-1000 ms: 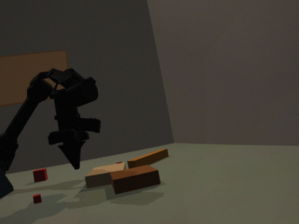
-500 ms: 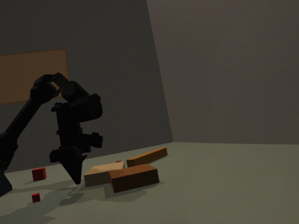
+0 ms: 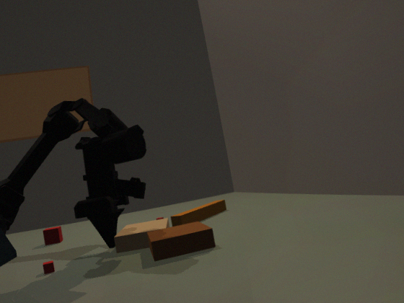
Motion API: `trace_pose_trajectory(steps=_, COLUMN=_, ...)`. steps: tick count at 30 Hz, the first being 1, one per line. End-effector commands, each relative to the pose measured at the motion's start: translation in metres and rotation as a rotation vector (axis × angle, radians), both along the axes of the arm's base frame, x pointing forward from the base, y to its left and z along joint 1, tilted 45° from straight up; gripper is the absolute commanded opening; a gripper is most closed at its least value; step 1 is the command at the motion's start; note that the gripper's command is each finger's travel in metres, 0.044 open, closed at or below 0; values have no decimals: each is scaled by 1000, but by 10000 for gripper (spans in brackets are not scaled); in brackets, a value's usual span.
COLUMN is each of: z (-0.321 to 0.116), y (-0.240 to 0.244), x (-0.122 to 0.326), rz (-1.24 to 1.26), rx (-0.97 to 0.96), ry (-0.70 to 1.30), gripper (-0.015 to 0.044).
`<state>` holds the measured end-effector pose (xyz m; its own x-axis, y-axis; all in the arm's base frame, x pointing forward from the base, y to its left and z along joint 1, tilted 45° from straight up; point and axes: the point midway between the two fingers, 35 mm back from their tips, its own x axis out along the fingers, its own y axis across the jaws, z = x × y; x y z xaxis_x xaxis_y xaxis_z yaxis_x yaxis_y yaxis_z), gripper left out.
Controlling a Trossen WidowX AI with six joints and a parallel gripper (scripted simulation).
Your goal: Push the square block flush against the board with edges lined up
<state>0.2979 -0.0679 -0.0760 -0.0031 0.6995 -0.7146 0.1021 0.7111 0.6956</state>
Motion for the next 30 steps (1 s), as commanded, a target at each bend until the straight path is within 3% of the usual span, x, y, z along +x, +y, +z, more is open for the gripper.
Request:
trace_pose_trajectory(steps=1, z=-1, y=2, x=6, rz=-1, rx=3, ry=0, gripper=0)
trace_pose_trajectory(steps=30, z=-2, y=-1, x=36, rz=-1, rx=3, ry=-2, gripper=0)
